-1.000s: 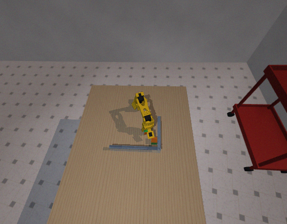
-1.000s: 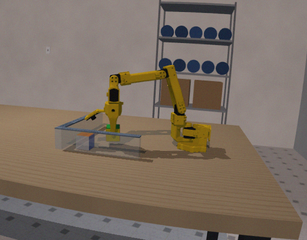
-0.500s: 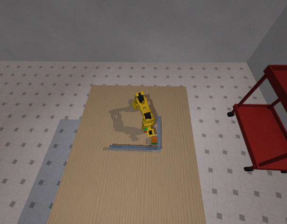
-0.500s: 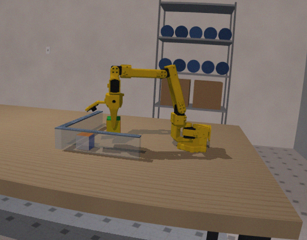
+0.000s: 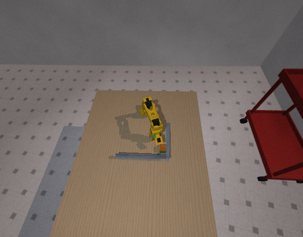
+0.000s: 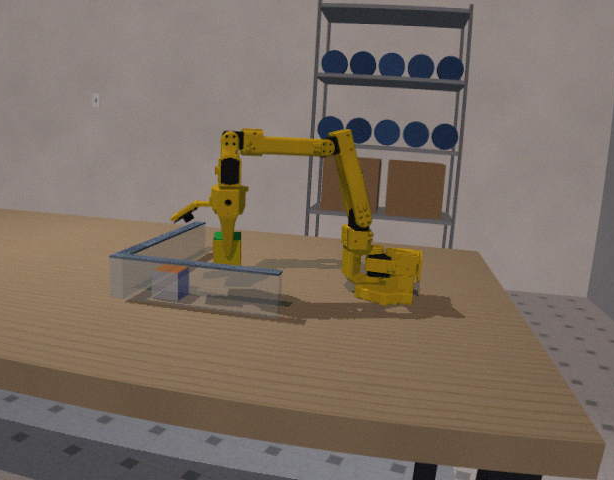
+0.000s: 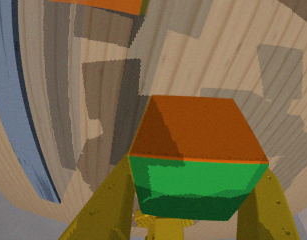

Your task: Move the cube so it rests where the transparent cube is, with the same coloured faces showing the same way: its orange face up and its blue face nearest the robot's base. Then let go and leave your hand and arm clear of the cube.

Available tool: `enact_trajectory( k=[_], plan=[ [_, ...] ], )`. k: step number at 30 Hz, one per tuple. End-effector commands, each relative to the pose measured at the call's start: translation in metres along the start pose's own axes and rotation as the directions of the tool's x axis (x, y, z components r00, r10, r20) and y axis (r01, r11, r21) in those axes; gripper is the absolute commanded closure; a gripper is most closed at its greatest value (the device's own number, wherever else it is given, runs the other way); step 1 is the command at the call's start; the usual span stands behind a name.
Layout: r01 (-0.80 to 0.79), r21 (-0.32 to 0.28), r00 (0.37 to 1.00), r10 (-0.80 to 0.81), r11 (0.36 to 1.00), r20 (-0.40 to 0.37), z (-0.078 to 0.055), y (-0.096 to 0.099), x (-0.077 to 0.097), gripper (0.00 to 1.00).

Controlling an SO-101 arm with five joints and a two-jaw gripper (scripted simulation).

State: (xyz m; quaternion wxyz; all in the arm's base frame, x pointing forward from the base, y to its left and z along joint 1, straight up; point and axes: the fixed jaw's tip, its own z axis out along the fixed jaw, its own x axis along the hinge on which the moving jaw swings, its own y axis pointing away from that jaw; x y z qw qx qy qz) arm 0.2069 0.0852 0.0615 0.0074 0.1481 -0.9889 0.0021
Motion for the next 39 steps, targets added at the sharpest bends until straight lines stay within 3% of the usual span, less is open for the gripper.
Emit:
enact_trajectory(
  k=[1,25,39],
  plan=[
    [0.0,-0.005,0.998,0.001,1.0,0.07,-0.0134,-0.0002,-0.0057,0.78],
    [-0.004,-0.006,0.996,0.004,1.0,0.088,-0.0167,-0.0013,-0.0071,0.78],
    [-0.008,-0.011,0.985,0.009,1.0,0.172,-0.0169,-0.0022,-0.01,0.78]
  ],
)
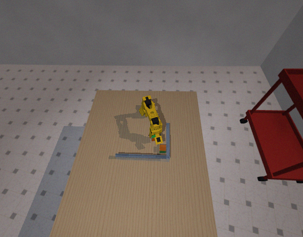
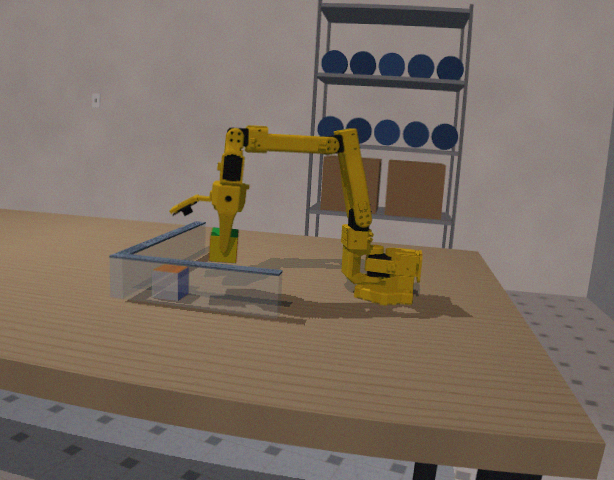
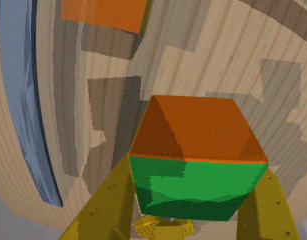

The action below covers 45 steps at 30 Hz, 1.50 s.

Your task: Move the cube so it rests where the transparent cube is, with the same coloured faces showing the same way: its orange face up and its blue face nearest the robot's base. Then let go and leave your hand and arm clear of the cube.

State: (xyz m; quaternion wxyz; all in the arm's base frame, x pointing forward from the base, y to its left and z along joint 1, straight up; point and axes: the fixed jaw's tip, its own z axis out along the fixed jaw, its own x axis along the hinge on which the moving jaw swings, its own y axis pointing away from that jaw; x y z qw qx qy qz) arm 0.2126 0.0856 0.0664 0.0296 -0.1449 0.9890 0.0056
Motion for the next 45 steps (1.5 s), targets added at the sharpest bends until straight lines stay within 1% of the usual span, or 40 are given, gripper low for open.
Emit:
enact_trajectory(
  k=[1,12,14,19,25,37,45],
  plan=[
    [-0.003,-0.007,0.994,0.003,1.0,0.109,-0.0115,-0.0009,-0.0056,0.78],
    [-0.008,-0.013,0.973,0.011,1.0,0.231,-0.0114,-0.0024,-0.0078,0.78],
    [-0.008,-0.013,0.973,0.011,1.0,0.231,-0.0114,-0.0024,-0.0078,0.78],
    [-0.009,-0.015,0.963,0.013,1.0,0.268,-0.0112,-0.0028,-0.008,0.78],
    [-0.01,-0.016,0.958,0.014,1.0,0.288,-0.0112,-0.0031,-0.0081,0.78],
    [-0.01,-0.017,0.956,0.015,1.0,0.295,-0.0111,-0.0032,-0.0083,0.78],
    [-0.013,-0.019,0.941,0.019,1.0,0.338,-0.0108,-0.0036,-0.0097,0.78]
  ],
)
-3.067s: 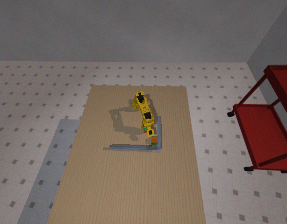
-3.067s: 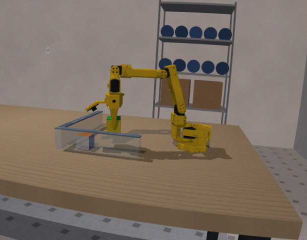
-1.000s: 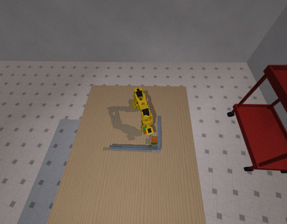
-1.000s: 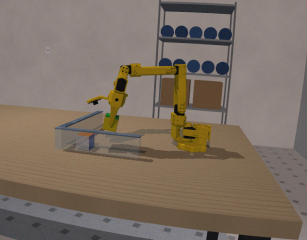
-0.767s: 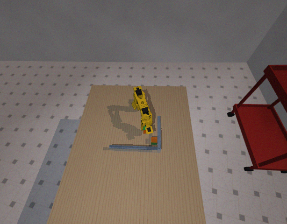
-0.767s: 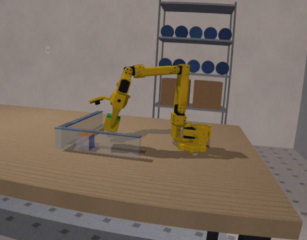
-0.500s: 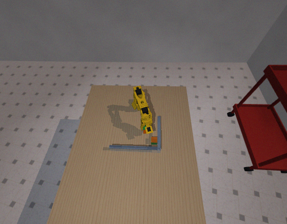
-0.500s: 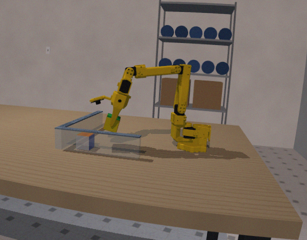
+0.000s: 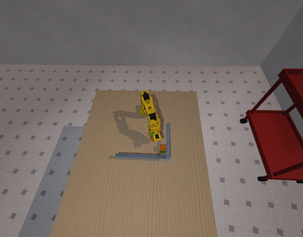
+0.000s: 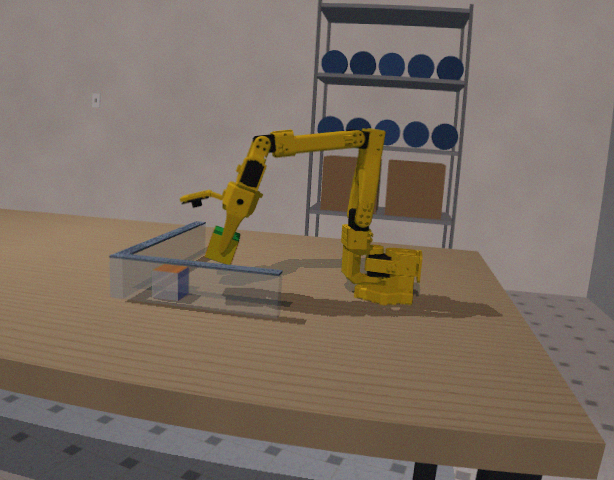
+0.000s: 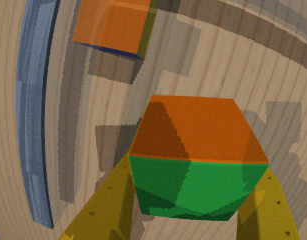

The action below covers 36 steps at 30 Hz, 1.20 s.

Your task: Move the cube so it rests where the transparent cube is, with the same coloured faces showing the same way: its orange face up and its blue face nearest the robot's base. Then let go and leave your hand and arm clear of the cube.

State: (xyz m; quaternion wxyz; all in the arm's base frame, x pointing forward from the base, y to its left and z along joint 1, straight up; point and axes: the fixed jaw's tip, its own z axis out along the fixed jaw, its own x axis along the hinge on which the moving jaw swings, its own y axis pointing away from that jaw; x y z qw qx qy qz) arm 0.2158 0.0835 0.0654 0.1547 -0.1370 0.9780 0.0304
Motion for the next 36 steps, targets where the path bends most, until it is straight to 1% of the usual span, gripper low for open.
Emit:
enact_trajectory(
  k=[1,3,18,20,28,36],
  plan=[
    [-0.004,-0.005,0.995,0.004,1.0,0.098,-0.0096,-0.0005,-0.0103,0.78],
    [-0.004,-0.005,0.995,0.004,1.0,0.098,-0.0096,-0.0005,-0.0103,0.78],
    [-0.013,-0.013,0.965,0.016,1.0,0.262,-0.0087,-0.0024,-0.0133,0.78],
    [-0.013,-0.013,0.965,0.016,1.0,0.262,-0.0087,-0.0024,-0.0133,0.78],
    [-0.016,-0.015,0.95,0.02,1.0,0.311,-0.0088,-0.003,-0.0137,0.78],
    [-0.017,-0.016,0.947,0.021,1.0,0.319,-0.0088,-0.0031,-0.0137,0.78]
  ],
)
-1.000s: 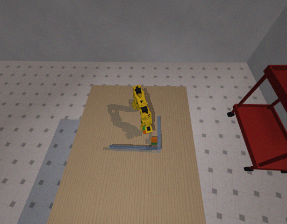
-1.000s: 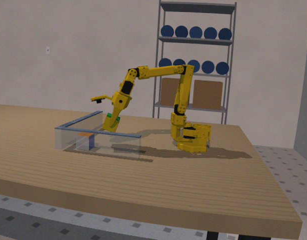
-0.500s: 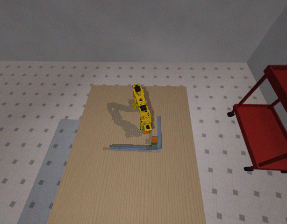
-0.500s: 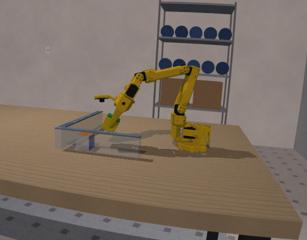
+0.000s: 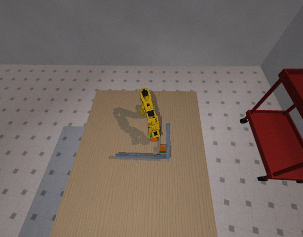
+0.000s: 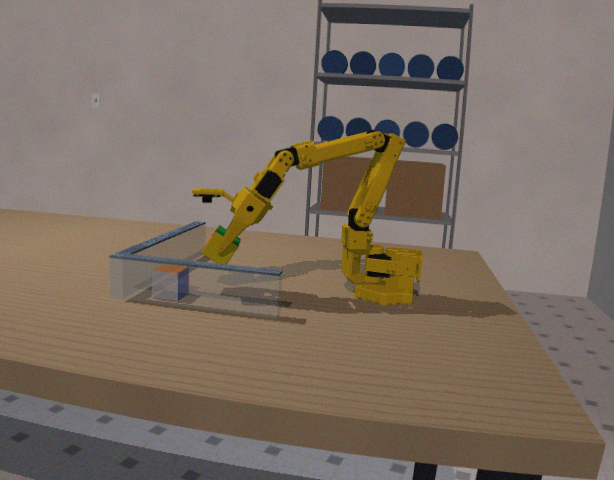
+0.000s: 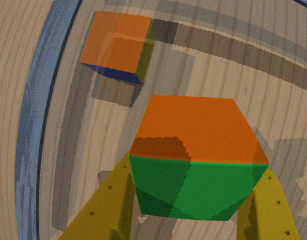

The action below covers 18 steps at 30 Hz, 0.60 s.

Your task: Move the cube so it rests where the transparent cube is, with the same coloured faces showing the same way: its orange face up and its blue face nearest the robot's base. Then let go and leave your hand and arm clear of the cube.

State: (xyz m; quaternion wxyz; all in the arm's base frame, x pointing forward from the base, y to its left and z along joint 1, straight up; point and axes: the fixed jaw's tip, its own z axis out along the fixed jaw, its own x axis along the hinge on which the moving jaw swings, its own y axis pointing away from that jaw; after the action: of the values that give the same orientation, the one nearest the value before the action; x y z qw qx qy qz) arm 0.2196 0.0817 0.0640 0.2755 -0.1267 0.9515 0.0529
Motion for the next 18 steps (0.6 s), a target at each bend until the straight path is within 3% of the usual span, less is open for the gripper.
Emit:
enact_trajectory(
  k=[1,18],
  plan=[
    [-0.006,-0.003,0.997,0.007,1.0,0.073,-0.0079,-0.0001,-0.0136,0.78],
    [-0.012,-0.006,0.991,0.013,1.0,0.133,-0.0061,-0.0007,-0.0152,0.78]
  ],
)
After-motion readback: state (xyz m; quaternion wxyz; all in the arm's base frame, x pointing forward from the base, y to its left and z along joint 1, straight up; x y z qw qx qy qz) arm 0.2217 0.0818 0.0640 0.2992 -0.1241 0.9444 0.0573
